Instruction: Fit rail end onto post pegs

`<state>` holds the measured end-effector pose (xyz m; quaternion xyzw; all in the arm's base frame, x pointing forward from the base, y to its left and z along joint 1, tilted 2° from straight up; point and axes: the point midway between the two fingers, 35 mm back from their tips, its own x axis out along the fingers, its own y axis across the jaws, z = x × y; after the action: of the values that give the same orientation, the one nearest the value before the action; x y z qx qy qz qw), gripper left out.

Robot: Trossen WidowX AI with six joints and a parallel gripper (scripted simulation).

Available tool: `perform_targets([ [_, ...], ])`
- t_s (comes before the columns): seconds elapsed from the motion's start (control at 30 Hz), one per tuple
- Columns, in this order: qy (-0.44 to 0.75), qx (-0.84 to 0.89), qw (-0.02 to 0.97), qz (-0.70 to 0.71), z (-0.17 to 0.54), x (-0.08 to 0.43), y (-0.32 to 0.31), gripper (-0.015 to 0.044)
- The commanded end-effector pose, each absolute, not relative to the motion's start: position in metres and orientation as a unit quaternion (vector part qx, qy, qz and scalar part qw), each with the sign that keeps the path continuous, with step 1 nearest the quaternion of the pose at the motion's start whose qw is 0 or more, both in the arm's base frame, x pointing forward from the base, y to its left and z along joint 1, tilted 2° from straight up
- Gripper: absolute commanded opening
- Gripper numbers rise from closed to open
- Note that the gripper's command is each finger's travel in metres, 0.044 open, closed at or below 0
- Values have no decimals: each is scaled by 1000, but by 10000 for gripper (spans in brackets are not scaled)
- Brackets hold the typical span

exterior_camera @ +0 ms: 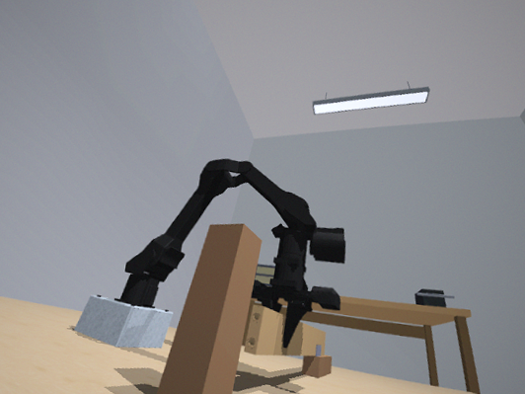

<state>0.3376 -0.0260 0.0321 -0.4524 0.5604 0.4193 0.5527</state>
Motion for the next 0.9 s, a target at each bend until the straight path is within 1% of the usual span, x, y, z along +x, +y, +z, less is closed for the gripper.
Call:
perform_targets([
  [0.0,558,-453,555,418,30,339,-26,0],
  [0.87,558,-453,555,418,33,336,-25,0],
])
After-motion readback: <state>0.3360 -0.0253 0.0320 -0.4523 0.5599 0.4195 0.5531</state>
